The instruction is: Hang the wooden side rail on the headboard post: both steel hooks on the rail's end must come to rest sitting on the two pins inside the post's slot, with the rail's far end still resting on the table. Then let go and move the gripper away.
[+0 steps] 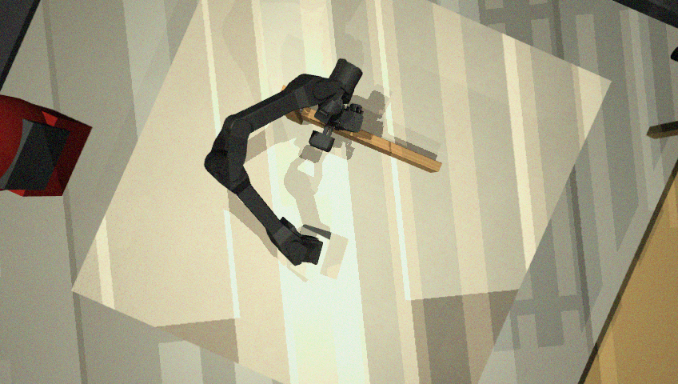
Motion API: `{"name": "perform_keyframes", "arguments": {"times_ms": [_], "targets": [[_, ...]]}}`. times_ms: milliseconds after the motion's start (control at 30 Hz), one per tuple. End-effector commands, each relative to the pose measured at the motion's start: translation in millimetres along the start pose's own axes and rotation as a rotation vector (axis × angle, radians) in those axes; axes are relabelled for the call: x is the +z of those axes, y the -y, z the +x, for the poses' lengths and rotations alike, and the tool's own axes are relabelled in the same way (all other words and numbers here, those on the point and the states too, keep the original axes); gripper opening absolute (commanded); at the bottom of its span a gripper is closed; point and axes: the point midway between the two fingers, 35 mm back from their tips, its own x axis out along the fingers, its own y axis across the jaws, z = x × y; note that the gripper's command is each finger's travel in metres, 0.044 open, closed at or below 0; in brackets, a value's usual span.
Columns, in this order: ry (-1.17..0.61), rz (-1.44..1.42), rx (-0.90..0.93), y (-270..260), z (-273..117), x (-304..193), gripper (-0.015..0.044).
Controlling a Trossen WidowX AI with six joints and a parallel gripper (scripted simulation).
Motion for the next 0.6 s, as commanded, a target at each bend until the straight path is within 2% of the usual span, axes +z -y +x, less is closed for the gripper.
{"name": "perform_keyframes", "arguments": {"times_ms": [0,567], "targets": [[0.005,0.006,0.001,1.3,-2.1,23.0,0.044],[0.002,0.016,0.002,0.9,-2.0,19.5,0.044]]}}
